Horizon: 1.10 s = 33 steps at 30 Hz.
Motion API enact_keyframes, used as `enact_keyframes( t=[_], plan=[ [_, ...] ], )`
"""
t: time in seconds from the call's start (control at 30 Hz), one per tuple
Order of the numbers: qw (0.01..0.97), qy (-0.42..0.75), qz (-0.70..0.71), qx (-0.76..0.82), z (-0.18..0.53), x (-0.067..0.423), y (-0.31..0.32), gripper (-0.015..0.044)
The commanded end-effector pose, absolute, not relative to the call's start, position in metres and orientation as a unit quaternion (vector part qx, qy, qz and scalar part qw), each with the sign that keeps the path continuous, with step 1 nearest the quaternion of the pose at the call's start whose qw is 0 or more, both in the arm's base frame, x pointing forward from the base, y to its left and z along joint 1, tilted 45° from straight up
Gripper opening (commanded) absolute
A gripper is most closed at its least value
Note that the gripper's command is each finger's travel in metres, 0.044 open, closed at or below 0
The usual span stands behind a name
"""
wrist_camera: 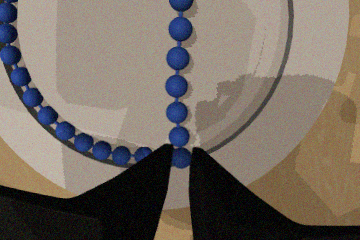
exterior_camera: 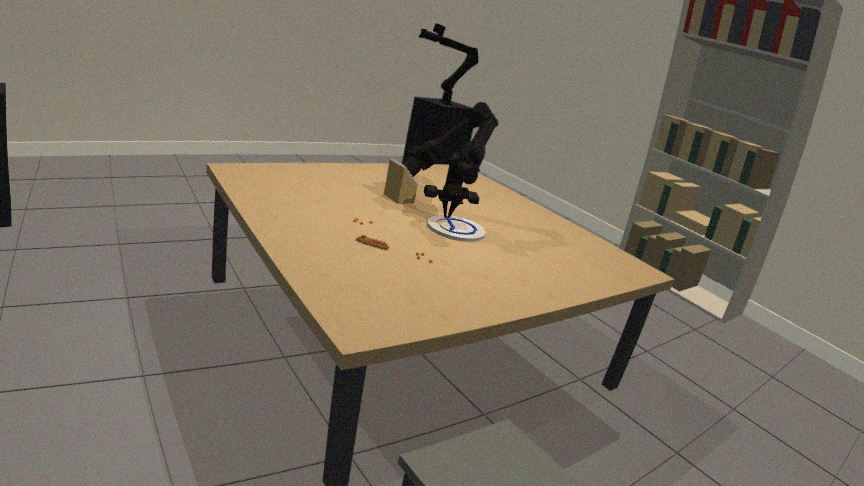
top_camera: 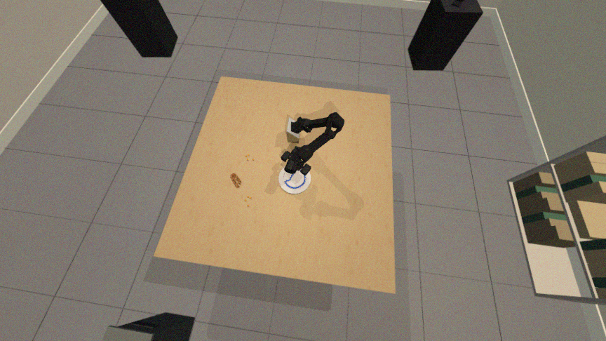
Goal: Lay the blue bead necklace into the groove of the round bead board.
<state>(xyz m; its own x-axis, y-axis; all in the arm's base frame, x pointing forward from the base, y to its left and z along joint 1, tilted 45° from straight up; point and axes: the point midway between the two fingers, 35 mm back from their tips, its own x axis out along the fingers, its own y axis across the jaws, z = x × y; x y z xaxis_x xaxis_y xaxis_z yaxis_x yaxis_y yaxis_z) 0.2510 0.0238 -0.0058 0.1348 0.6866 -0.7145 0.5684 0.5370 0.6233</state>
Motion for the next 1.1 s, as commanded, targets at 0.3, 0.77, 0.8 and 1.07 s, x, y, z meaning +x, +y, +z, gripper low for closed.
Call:
enact_keyframes(
  t=[0.3, 0.77, 0.8, 1.07],
  plan=[
    [0.579, 0.658, 0.049, 0.479, -0.0096, 0.2492, 0.0273, 0.0000],
    [0.583, 0.654, 0.052, 0.480, -0.0075, 0.2520, 0.0260, 0.0210],
    [0.583, 0.654, 0.052, 0.480, -0.0075, 0.2520, 0.0260, 0.0236],
    [0.579, 0.657, 0.051, 0.480, -0.0065, 0.2496, 0.0254, 0.0440]
  ],
)
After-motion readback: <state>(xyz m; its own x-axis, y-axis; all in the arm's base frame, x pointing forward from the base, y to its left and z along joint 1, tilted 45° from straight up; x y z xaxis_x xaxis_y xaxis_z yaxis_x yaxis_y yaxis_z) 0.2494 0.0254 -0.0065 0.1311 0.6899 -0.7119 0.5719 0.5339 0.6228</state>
